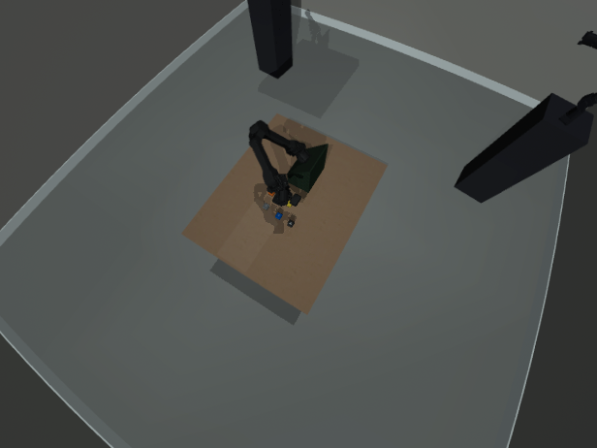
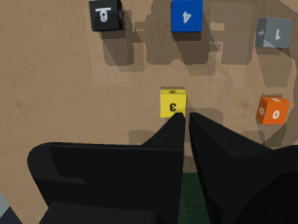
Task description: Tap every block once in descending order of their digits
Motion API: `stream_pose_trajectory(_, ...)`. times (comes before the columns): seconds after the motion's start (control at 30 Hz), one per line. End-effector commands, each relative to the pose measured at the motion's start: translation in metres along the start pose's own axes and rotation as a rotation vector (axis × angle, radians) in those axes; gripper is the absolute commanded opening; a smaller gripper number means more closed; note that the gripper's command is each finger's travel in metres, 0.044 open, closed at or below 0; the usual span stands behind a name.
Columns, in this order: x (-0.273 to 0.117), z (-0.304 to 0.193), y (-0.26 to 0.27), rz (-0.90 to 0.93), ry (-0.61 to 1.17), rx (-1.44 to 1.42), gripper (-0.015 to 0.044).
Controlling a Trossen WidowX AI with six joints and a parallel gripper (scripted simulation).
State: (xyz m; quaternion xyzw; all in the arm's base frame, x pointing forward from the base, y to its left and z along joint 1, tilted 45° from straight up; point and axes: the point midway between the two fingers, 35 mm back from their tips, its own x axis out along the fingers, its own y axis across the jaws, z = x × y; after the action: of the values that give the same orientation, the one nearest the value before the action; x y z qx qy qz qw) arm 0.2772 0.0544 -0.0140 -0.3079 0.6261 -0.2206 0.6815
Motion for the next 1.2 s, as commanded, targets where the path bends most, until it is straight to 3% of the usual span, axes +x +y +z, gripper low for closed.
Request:
stream_pose_trajectory(0.0, 0.001, -0.037, 0.005, 0.0, 0.001, -0.001, 0.002)
stream_pose_trajectory(0.13, 0.005, -0.045, 0.006, 0.0, 0.001, -0.001, 0.002)
stream_pose_trajectory(0.33, 0.081, -0.045, 0.005, -0.004, 0.001, -0.001, 0.002)
stream_pose_trajectory(1.17, 0.114, -0.046, 0.004, -0.006, 0.001, -0.001, 0.002)
